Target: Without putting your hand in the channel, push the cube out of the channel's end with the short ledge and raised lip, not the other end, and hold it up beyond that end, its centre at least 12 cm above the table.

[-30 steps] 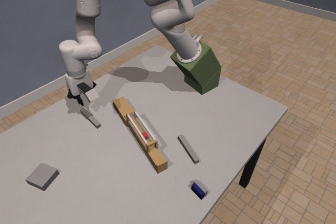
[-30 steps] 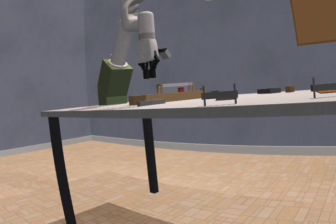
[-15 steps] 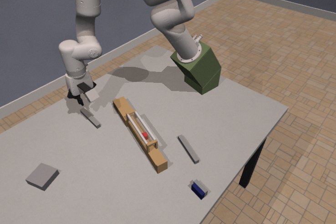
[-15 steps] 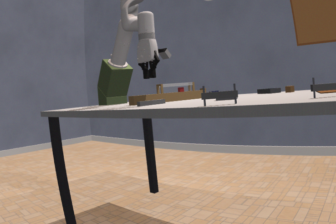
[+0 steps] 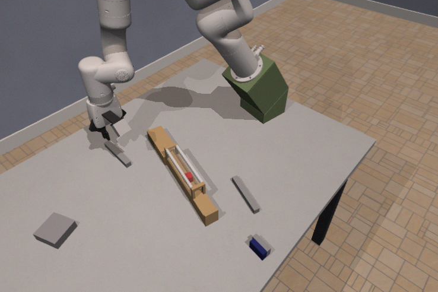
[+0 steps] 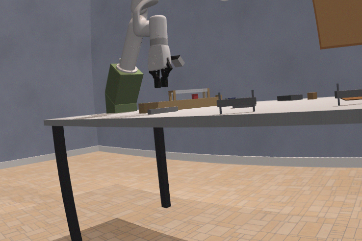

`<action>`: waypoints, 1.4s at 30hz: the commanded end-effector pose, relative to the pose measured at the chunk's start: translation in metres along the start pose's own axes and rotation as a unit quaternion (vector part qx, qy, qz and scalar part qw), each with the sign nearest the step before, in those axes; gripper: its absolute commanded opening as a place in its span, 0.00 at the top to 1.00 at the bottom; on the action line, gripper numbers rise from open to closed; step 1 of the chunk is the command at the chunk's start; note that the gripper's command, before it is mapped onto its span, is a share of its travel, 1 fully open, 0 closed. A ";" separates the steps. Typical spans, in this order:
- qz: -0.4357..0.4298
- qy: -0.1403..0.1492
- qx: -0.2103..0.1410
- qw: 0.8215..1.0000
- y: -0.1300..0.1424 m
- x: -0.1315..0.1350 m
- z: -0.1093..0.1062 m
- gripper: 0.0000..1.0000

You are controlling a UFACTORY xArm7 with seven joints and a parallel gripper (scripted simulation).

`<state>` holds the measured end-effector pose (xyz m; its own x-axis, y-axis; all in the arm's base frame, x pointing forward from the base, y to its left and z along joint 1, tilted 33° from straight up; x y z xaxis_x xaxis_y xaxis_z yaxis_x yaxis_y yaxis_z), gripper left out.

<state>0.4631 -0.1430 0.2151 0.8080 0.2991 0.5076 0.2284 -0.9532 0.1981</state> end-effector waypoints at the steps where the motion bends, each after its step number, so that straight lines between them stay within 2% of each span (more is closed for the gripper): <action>1: -0.001 0.005 0.010 1.000 0.001 0.001 0.025 0.62; 4: -0.001 0.005 0.010 1.000 0.001 0.002 0.046 0.62; 6: -0.001 0.005 0.010 1.000 0.001 0.002 0.046 0.62; 12: -0.001 0.005 0.010 1.000 0.001 0.002 0.074 0.62; 23: -0.001 0.005 0.010 1.000 0.001 0.002 0.080 0.62; 33: -0.001 0.005 0.010 1.000 0.001 0.002 0.100 0.62; 42: -0.001 0.005 0.010 1.000 0.001 0.002 0.100 0.62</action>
<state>0.5201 -0.1469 0.1320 0.8134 0.2986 0.4992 0.2395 -0.9540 0.1804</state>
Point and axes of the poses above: the point where the finger pads meet when closed, its own z axis out along the fingers, its own x axis across the jaws, y = z × x, the point moved 5 cm from there along -z, back along the fingers, and after that the axes turned 13 degrees about -z, right-handed, at the moved point
